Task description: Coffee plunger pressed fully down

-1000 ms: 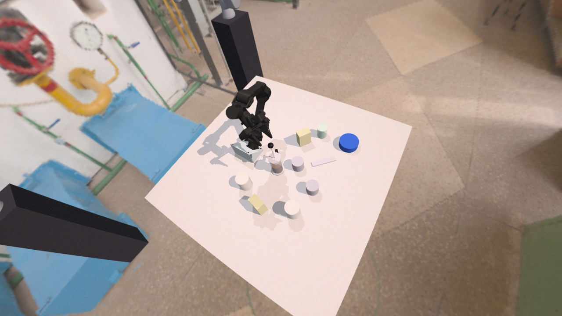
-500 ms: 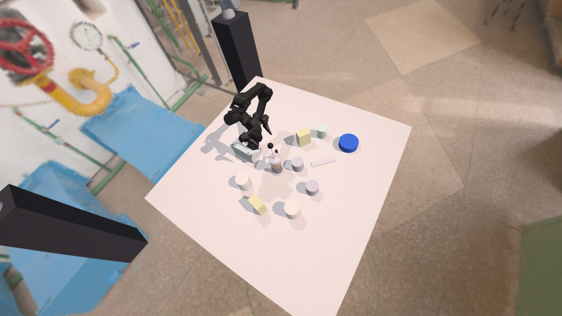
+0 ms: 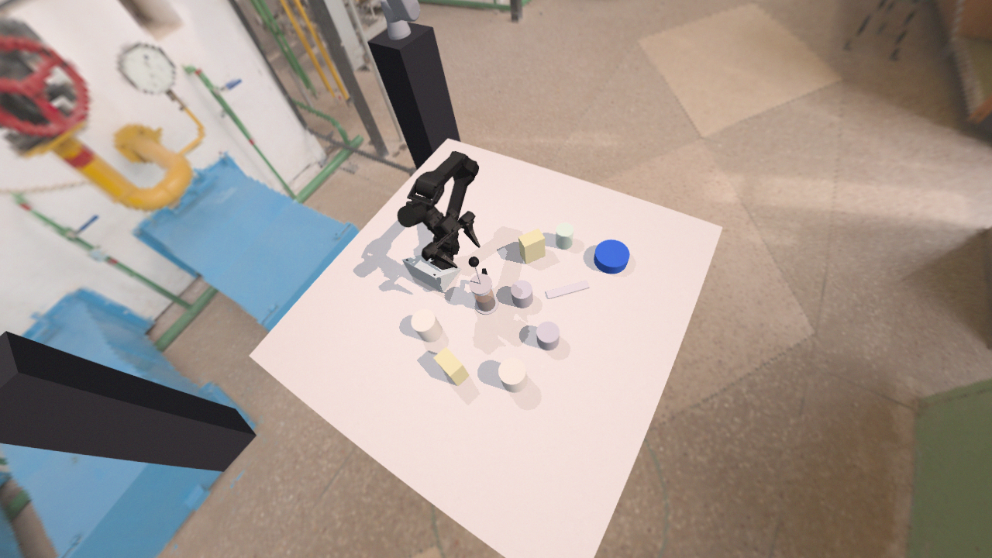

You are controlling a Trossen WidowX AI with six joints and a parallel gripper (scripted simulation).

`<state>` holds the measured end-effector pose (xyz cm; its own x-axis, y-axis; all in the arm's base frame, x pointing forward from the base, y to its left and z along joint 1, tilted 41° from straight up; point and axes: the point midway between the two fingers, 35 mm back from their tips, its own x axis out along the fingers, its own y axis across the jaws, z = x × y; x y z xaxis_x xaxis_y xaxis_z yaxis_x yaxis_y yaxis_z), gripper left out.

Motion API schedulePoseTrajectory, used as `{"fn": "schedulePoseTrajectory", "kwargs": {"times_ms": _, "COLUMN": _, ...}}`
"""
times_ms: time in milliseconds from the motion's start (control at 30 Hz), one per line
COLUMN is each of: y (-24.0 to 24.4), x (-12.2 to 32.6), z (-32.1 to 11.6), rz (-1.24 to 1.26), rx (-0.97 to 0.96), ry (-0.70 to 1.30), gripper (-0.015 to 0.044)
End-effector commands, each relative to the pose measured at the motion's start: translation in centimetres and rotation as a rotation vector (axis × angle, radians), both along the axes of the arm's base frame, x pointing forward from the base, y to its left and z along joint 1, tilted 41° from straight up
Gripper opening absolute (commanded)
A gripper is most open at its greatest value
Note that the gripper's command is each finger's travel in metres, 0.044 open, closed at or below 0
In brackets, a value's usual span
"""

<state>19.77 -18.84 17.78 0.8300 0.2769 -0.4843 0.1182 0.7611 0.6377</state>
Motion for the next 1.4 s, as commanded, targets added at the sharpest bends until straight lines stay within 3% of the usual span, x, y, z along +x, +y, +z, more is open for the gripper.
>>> {"fn": "schedulePoseTrajectory", "kwargs": {"times_ms": 0, "y": 0.4, "x": 0.6, "z": -0.2, "rz": 0.002, "rx": 0.004, "ry": -0.004, "gripper": 0.044}}
{"fn": "schedulePoseTrajectory", "kwargs": {"times_ms": 433, "y": 1.0, "x": 2.1, "z": -1.0, "rz": 0.001, "rx": 0.005, "ry": -0.009, "gripper": 0.044}}
{"fn": "schedulePoseTrajectory", "kwargs": {"times_ms": 800, "y": 1.0, "x": 2.1, "z": -1.0, "rz": 0.001, "rx": 0.005, "ry": -0.009, "gripper": 0.0151}}
{"fn": "schedulePoseTrajectory", "kwargs": {"times_ms": 1367, "y": 1.4, "x": 2.1, "z": -1.5, "rz": 0.001, "rx": 0.005, "ry": -0.009, "gripper": 0.0129}}
